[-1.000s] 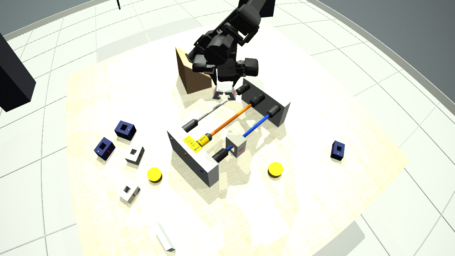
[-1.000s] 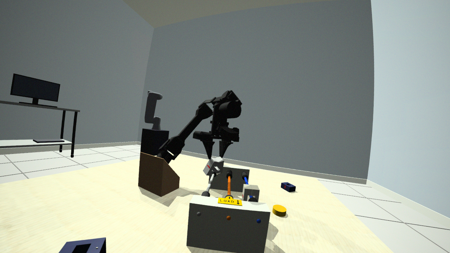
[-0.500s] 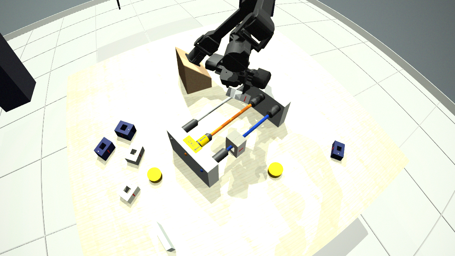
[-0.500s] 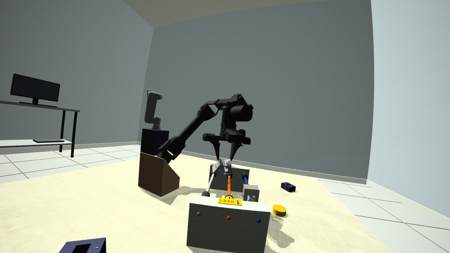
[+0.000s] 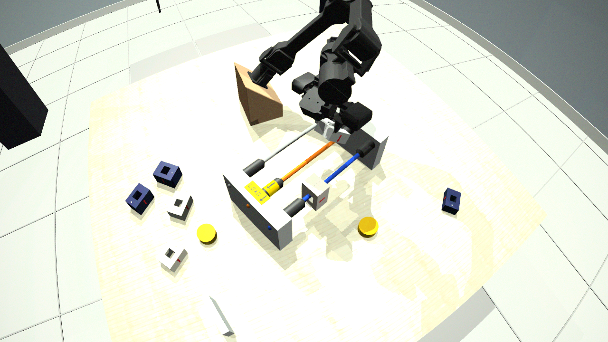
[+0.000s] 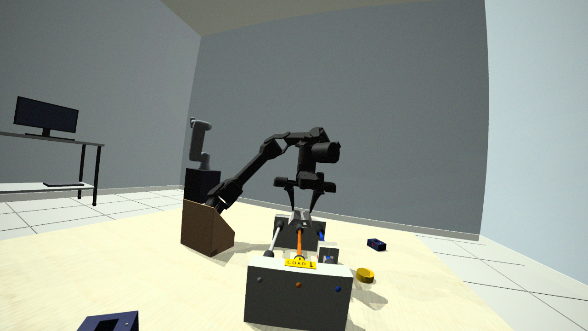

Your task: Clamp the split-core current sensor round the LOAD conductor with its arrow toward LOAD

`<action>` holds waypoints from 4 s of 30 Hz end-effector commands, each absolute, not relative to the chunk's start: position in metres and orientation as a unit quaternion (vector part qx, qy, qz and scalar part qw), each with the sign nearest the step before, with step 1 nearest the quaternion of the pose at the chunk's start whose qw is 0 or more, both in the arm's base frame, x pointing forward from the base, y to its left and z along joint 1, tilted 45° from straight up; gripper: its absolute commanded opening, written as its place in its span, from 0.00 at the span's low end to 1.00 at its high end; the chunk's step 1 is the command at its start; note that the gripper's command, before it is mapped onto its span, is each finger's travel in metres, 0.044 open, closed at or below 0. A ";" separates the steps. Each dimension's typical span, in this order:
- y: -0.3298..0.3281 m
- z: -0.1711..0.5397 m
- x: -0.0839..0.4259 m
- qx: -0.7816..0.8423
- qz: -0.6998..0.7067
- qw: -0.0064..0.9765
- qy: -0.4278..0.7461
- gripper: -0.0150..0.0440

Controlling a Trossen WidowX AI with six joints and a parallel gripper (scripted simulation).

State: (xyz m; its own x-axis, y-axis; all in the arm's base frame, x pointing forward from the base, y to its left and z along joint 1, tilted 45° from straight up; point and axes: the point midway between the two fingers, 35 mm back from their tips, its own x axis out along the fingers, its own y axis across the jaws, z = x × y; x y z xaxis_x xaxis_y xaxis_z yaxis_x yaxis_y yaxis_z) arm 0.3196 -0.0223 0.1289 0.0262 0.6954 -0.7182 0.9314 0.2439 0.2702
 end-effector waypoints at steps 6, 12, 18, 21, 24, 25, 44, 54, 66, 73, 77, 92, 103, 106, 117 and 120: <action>-0.014 0.122 0.322 0.601 -0.153 0.392 0.680 0.25; -0.007 0.115 0.323 0.601 -0.153 0.392 0.680 0.25; 0.000 0.108 0.323 0.601 -0.153 0.392 0.680 0.25; 0.003 0.104 0.323 0.601 -0.153 0.392 0.680 0.25; 0.007 0.101 0.323 0.601 -0.153 0.392 0.680 0.25; 0.008 0.100 0.323 0.601 -0.153 0.392 0.680 0.25; 0.011 0.096 0.324 0.600 -0.152 0.394 0.680 0.25; 0.011 0.096 0.324 0.600 -0.152 0.394 0.680 0.25; 0.011 0.096 0.324 0.600 -0.152 0.394 0.680 0.25; 0.011 0.096 0.324 0.600 -0.152 0.394 0.680 0.25; 0.011 0.096 0.324 0.600 -0.152 0.394 0.680 0.25; 0.011 0.096 0.324 0.600 -0.152 0.394 0.680 0.92; 0.018 0.088 0.324 0.600 -0.152 0.394 0.680 1.00; 0.035 0.071 0.324 0.601 -0.152 0.391 0.680 1.00; 0.040 0.065 0.325 0.601 -0.152 0.391 0.680 1.00; 0.044 0.061 0.325 0.601 -0.152 0.391 0.680 1.00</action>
State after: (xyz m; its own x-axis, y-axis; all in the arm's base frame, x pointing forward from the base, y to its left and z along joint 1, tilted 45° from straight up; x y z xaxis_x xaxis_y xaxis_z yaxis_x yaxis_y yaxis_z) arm 0.3264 0.0384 0.0661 0.0359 0.6956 -0.7176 0.9343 0.2315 0.2711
